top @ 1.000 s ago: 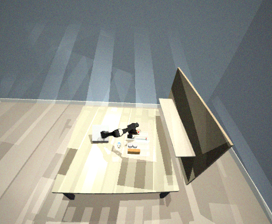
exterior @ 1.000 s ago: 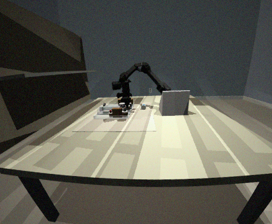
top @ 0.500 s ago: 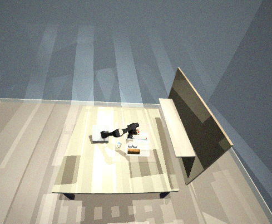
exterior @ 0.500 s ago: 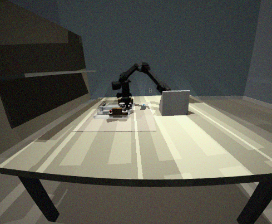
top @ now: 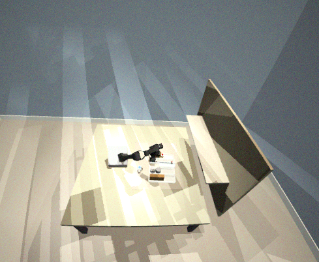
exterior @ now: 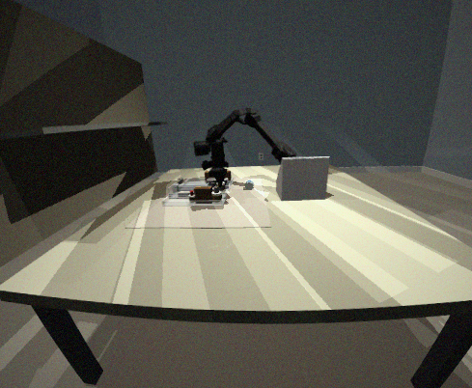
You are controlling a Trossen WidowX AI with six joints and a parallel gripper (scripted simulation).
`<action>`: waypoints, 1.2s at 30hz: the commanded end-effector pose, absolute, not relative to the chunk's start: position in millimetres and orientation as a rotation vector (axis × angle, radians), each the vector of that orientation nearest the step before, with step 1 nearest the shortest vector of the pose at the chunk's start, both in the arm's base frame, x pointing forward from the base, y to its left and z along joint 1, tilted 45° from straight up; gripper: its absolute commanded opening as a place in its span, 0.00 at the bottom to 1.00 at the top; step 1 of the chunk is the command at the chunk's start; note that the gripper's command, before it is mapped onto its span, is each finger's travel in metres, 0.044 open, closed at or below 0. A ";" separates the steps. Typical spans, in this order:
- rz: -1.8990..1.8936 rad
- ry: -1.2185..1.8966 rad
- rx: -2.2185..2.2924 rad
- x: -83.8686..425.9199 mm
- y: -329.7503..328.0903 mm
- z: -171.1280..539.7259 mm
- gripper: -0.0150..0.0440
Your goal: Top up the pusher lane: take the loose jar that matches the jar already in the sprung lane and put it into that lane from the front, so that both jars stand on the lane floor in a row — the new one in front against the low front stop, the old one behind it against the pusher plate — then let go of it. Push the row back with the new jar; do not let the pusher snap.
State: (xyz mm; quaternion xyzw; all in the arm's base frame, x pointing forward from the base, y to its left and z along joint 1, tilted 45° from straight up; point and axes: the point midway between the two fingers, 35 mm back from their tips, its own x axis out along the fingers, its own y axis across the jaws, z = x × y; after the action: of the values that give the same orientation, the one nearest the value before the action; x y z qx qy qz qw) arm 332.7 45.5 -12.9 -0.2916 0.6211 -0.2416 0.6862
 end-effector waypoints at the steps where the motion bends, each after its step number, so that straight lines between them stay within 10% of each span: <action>1: -0.544 1.366 -0.650 339.1 46.5 -10.5 0.25; 36: -0.544 1.365 -0.650 342.2 46.9 -10.2 0.25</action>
State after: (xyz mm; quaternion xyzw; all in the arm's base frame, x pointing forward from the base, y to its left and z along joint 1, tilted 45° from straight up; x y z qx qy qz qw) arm 335.5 45.5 -13.1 -0.2913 0.6201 -0.2421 0.6870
